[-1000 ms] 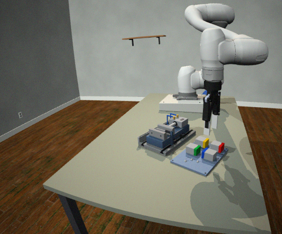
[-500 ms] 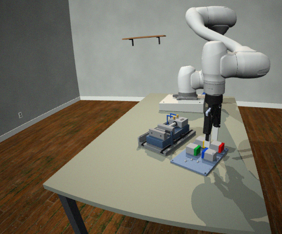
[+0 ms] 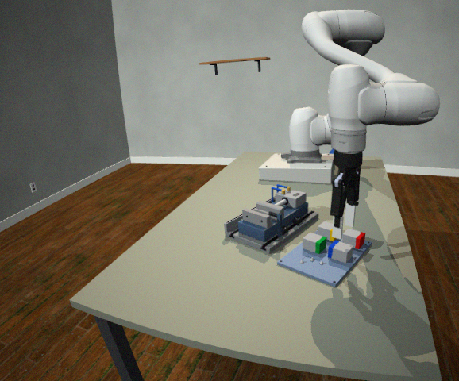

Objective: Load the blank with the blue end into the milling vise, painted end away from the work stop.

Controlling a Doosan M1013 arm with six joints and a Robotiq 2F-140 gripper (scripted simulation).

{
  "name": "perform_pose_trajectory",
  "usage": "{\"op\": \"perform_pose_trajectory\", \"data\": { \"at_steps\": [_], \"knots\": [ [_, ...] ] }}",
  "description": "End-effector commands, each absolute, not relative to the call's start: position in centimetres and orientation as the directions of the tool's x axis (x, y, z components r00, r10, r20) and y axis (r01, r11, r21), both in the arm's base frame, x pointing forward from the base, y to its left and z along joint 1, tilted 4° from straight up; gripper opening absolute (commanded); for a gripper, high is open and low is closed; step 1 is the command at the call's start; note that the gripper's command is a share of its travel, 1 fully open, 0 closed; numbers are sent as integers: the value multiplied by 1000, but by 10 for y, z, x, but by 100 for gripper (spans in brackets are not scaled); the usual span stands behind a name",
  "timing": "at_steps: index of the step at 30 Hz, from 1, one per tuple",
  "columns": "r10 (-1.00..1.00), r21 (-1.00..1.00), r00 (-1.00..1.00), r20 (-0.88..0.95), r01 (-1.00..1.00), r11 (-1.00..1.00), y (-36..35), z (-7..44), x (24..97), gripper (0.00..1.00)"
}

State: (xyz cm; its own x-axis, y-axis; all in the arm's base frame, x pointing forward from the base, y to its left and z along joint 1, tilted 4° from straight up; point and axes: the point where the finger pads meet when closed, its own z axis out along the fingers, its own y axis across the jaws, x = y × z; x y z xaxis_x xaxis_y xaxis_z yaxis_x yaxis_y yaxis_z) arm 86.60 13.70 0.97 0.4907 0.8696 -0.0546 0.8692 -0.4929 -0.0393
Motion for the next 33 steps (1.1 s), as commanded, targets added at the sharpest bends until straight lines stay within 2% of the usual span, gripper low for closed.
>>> {"op": "perform_pose_trajectory", "data": {
  "at_steps": [1, 33],
  "knots": [
    [870, -39, 491, -54, 869, -493, 137, 11, 866, 49],
    [870, -39, 491, -54, 869, -493, 137, 18, 864, 49]
  ]
}}
